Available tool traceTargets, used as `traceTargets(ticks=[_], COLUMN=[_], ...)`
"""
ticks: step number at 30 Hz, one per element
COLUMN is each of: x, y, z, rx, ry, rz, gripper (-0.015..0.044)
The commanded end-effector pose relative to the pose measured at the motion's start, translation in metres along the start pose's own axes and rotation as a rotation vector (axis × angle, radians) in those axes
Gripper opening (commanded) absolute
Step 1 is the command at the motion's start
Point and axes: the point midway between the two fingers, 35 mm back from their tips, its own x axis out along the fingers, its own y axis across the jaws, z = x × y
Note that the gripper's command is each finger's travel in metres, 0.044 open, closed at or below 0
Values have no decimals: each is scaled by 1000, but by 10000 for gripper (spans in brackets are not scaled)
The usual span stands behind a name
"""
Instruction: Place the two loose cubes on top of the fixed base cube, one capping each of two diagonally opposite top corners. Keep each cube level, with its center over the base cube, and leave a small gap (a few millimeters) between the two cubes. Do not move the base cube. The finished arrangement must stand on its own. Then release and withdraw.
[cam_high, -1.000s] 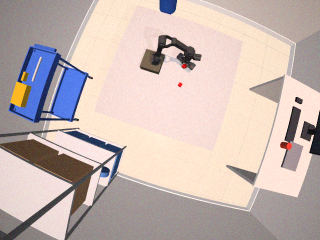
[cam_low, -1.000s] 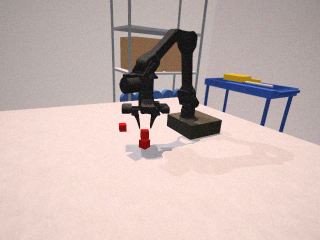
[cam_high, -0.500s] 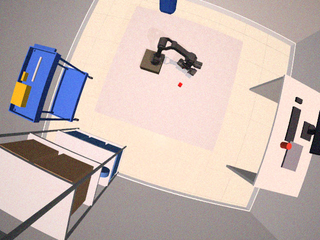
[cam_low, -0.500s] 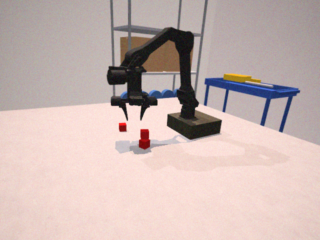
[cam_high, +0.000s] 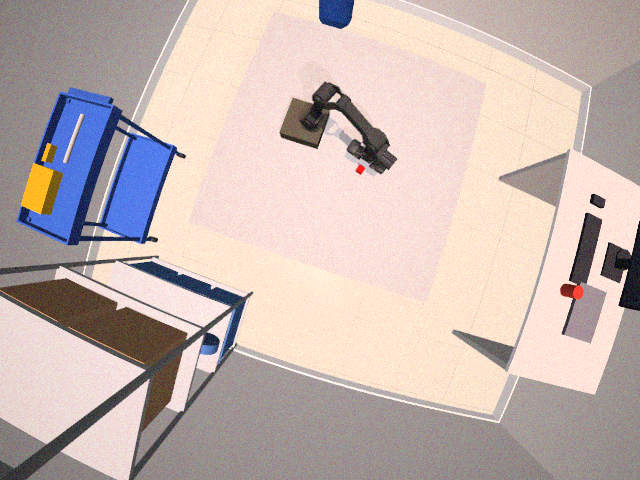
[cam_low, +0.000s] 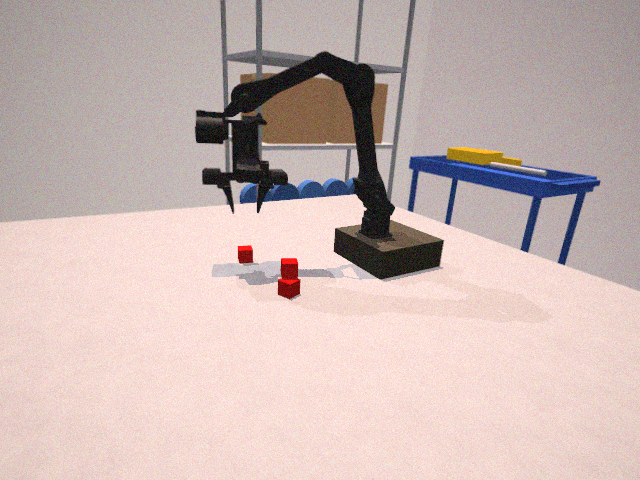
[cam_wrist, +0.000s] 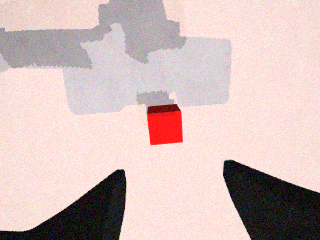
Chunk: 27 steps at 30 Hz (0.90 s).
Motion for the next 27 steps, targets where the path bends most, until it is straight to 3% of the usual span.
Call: traceTargets(ticks=[1, 8, 27], x=[-1, 58, 90], y=[-1, -1, -1], z=[-6, -6, -6], rx=[-18, -18, -18], ry=[-2, -2, -2], rz=[0, 0, 1], gripper=[265, 265, 265])
